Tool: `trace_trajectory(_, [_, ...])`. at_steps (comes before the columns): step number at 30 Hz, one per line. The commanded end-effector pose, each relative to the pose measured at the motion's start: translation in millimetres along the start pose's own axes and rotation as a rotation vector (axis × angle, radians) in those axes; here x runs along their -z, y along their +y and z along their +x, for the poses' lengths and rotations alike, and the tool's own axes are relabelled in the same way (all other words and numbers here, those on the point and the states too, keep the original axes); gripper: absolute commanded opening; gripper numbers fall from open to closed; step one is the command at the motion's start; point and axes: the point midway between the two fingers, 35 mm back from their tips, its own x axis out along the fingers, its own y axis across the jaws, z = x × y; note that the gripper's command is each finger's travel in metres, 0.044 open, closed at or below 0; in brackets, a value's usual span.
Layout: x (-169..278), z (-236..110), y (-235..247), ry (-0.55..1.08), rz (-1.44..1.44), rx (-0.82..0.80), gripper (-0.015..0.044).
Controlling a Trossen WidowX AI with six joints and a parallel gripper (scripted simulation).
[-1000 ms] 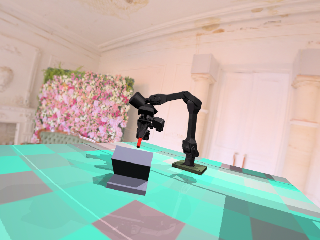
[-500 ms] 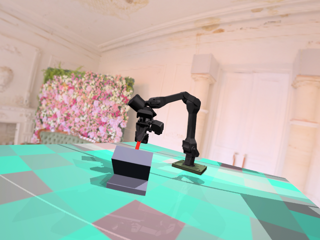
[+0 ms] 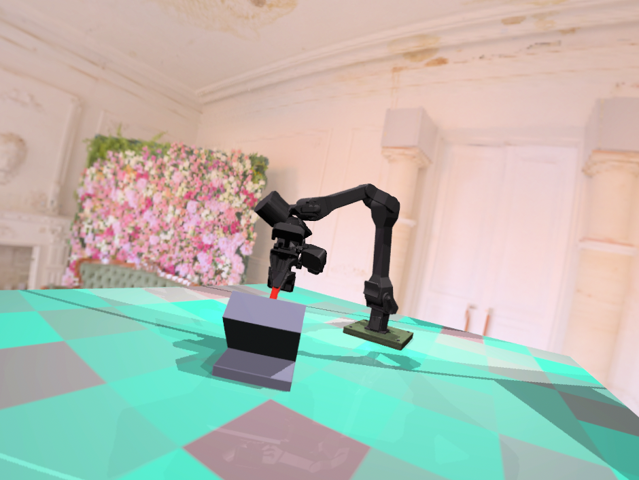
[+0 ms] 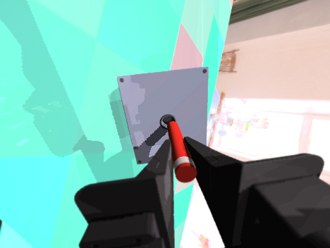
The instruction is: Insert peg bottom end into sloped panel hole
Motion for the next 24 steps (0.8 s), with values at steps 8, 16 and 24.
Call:
trace_trajectory(8, [-0.2,8.4,2.5,-0.001,0.005,-0.003,0.0000])
trace_trajectory(16, [0.0,6.5,0.9,0.000,0.000,0.000,0.0000])
trace_trajectory(24, [-0.1,6.5,1.4,0.000,0.000,0.000,0.0000])
